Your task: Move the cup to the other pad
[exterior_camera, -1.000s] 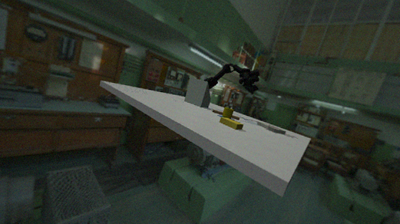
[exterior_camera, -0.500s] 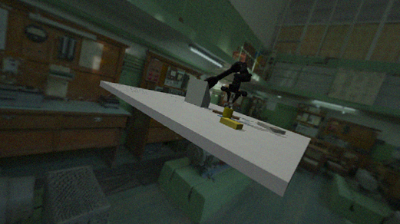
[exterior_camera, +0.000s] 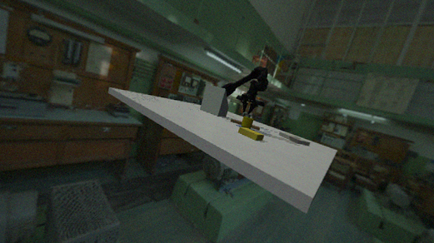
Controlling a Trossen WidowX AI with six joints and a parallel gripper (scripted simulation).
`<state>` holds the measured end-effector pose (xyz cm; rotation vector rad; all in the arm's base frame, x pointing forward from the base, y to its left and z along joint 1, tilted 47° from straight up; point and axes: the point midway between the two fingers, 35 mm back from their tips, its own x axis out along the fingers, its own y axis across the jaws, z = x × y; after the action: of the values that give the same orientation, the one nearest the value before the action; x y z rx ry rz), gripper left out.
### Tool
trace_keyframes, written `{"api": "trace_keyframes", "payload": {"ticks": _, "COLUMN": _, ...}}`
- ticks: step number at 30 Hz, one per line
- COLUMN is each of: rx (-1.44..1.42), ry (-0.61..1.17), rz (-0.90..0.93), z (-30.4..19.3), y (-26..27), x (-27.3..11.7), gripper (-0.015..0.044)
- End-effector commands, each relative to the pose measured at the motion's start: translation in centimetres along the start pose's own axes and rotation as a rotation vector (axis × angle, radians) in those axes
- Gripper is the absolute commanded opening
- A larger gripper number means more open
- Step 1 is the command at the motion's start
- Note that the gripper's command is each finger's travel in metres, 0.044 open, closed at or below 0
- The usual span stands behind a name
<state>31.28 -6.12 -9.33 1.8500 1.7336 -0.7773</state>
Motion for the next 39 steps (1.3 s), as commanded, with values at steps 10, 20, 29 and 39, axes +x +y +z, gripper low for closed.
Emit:
{"api": "trace_keyframes", "payload": {"ticks": 10, "rx": 0.009, "ry": 0.006, "rz": -0.002, "z": -0.1, "y": 0.0, "x": 2.3, "gripper": 0.0166}}
{"api": "trace_keyframes", "payload": {"ticks": 20, "rx": 0.009, "ry": 0.007, "rz": -0.002, "z": -0.1, "y": 0.0, "x": 3.9, "gripper": 0.0166}}
{"api": "trace_keyframes", "payload": {"ticks": 29, "rx": 0.009, "ry": 0.009, "rz": -0.002, "z": -0.2, "y": -0.1, "x": 5.4, "gripper": 0.0166}}
{"api": "trace_keyframes", "payload": {"ticks": 39, "rx": 0.009, "ry": 0.010, "rz": -0.003, "z": -0.2, "y": -0.2, "x": 5.9, "gripper": 0.0166}}
